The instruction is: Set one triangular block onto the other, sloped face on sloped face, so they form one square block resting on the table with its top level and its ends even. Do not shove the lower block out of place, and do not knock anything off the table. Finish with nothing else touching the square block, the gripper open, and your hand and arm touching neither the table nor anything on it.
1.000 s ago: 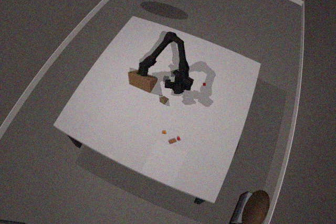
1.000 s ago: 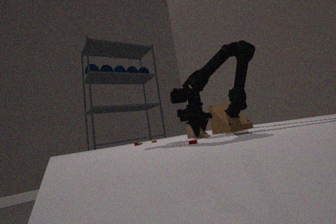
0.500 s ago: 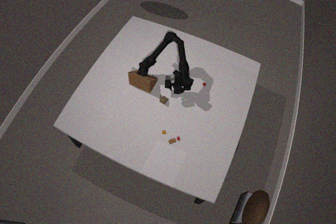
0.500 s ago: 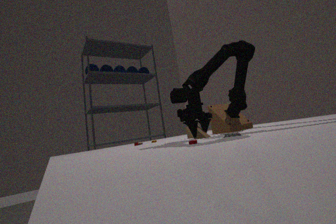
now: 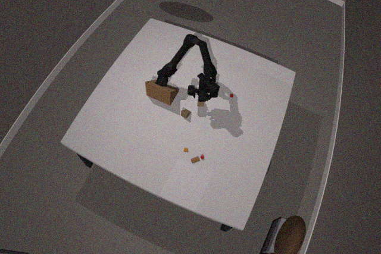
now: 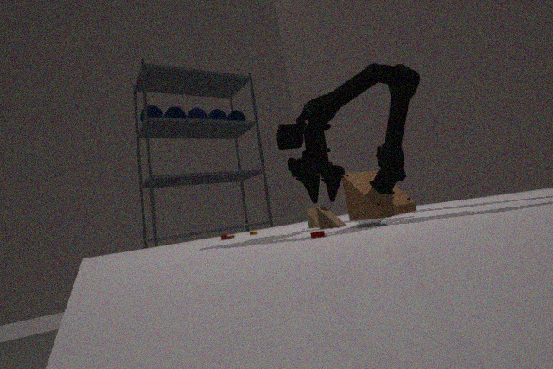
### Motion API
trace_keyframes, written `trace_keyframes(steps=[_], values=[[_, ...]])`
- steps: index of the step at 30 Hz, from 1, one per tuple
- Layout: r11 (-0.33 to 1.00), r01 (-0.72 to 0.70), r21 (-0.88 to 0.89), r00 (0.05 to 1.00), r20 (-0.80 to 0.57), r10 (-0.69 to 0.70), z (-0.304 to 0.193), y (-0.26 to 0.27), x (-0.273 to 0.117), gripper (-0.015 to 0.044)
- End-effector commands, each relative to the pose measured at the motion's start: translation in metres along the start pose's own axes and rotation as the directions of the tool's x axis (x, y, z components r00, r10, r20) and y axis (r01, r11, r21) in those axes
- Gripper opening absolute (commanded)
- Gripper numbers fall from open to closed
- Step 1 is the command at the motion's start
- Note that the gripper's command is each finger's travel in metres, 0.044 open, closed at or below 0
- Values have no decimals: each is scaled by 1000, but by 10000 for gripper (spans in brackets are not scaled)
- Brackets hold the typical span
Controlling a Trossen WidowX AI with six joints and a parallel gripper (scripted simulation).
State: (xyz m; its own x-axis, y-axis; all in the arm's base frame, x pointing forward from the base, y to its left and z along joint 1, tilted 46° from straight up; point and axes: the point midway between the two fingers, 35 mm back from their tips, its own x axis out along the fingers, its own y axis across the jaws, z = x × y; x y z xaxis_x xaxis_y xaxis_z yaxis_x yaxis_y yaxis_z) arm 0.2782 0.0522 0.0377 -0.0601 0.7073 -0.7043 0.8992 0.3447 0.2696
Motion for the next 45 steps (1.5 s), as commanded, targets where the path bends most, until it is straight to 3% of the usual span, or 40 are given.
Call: trace_keyframes(steps=[1,6,11,17,22,24,33,45], values=[[1000,3,1,1000,-1,-3,0,-1,1,440],[998,5,-57,1000,-8,-6,1,0,1,440],[894,-4,-448,998,-52,-21,7,-1,-3,440],[567,-71,-820,994,-108,-33,15,-2,-7,440],[185,-148,-972,987,-157,-35,22,-3,-11,440],[29,-176,-984,984,-177,-34,25,-3,-13,440],[-410,-226,-884,972,-234,-31,32,-3,-18,440],[-855,-173,-489,951,-309,-17,42,-4,-24,440]])
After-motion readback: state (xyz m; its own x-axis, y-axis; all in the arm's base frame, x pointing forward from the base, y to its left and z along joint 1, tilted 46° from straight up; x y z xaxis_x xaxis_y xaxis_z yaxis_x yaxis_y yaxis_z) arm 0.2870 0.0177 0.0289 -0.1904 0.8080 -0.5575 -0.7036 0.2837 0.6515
